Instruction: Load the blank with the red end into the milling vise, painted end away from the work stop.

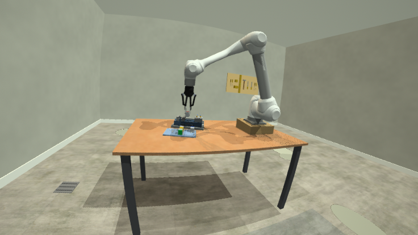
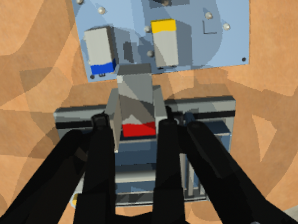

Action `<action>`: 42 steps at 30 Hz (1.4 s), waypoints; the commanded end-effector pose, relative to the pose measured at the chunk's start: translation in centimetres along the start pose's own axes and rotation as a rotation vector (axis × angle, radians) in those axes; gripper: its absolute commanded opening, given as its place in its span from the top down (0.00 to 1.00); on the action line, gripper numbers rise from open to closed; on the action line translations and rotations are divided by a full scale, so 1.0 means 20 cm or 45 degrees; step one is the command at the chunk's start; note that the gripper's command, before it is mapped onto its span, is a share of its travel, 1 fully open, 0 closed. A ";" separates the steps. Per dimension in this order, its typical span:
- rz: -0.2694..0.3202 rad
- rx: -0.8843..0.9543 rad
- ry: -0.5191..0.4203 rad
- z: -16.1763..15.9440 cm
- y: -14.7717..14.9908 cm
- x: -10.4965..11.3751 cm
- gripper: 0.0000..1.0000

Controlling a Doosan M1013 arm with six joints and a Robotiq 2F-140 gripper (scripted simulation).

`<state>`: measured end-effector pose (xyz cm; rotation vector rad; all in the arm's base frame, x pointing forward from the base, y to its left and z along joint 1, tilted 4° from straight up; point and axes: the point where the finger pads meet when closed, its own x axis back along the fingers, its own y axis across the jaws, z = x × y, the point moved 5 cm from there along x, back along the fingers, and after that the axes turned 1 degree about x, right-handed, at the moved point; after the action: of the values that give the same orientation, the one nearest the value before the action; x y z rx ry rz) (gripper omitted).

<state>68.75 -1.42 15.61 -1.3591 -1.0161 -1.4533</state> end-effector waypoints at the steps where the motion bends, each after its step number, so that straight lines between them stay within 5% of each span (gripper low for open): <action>1: 0.000 0.000 0.000 -0.04 0.02 0.00 1.00; 42: 0.000 0.000 0.000 -0.57 0.25 -0.01 1.00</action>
<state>70.35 -13.21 14.58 -1.3592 -1.0161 -1.4534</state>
